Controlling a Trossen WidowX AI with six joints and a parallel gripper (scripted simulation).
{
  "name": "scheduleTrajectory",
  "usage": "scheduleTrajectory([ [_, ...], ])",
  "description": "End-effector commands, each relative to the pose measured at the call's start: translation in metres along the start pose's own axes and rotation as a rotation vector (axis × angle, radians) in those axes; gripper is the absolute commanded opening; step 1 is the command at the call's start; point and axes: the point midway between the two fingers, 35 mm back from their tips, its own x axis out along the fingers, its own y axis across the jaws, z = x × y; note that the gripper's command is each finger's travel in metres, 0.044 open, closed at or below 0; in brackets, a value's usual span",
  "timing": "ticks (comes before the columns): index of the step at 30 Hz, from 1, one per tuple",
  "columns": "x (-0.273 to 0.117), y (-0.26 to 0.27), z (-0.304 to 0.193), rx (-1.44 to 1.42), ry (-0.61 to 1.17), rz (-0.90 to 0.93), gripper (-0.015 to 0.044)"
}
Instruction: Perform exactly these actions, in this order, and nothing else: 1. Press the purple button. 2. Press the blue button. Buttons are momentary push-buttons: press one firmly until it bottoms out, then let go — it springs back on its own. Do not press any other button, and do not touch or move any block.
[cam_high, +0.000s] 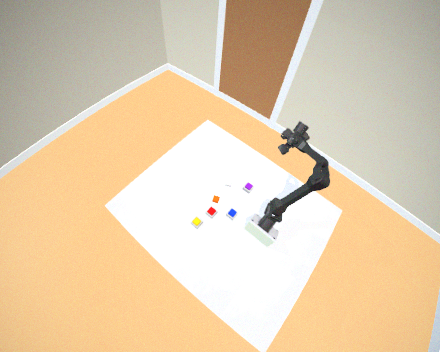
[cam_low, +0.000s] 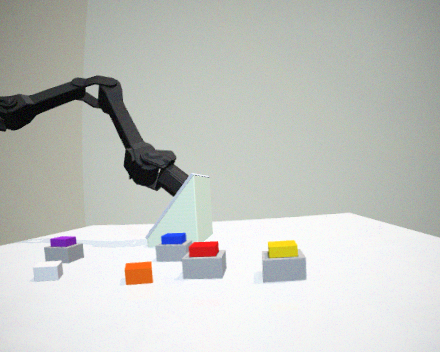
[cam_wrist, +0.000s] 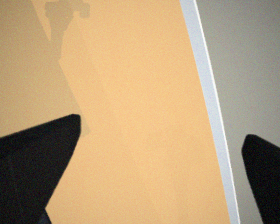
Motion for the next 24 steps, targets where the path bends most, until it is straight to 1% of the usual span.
scheduleTrajectory([
  [1,-0.018,0.072,0.021,0.006,-0.036,0.208,0.0400],
  [4,-0.044,0.127,0.030,-0.008,-0.048,0.369,0.0400],
  [7,-0.078,0.177,0.032,-0.043,-0.039,0.517,0.0400],
  [10,-0.118,0.218,0.023,-0.102,-0.011,0.639,0.0400],
  [13,-0.158,0.249,0.005,-0.182,0.029,0.724,0.0400],
  [16,-0.195,0.267,-0.020,-0.279,0.074,0.762,0.0400],
  [19,-0.223,0.273,-0.046,-0.378,0.109,0.748,0.0400],
  [21,-0.232,0.272,-0.056,-0.414,0.118,0.731,0.0400],
  [24,-0.232,0.272,-0.057,-0.417,0.119,0.729,0.0400],
])
